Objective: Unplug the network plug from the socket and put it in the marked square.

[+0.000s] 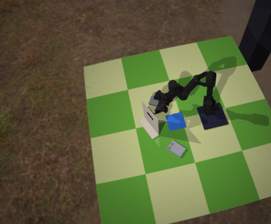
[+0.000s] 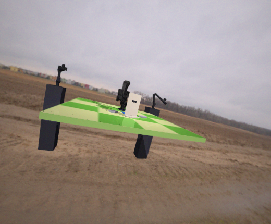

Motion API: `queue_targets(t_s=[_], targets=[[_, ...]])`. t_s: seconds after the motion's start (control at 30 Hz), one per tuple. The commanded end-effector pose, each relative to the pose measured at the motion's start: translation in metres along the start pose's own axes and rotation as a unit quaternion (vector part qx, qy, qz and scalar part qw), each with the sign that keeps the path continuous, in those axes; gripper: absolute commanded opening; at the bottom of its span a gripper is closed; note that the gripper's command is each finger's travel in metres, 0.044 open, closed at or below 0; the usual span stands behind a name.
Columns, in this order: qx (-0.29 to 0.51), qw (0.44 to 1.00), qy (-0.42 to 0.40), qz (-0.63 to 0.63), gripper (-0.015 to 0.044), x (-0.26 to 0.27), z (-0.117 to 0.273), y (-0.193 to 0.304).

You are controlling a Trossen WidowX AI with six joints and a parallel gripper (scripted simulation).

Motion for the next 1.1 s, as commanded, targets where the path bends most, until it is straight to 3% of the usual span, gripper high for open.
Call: queue_targets(t_s=[0.0,0.33,0.4,0.9,1.07], targets=[[-0.001,1.000,-0.001,-0.001,0.0156,0.000,-0.008,-0.002],[-0.001,1.000,-0.001,-0.001,0.0156,0.000,-0.020,-0.004],[-0.001,1.000,-0.001,-0.001,0.0104,0.000,-0.020,-0.004],[-0.001,1.000,-0.001,-0.001,0.0004,0.000,-0.020,-0.004],[-0.001,1.000,-0.001,-0.001,0.0000,0.000,-0.020,-0.004]])
Point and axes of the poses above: the point midway between the two fingers, 35 mm back from their tips, its own z axis back along the fingers, its own x axis across the jaws, y = z × x, the point moved 4 cm from there along z, back along the fingers, and after that the axes turned 4 degrees about -z, right-handed, at the moved point
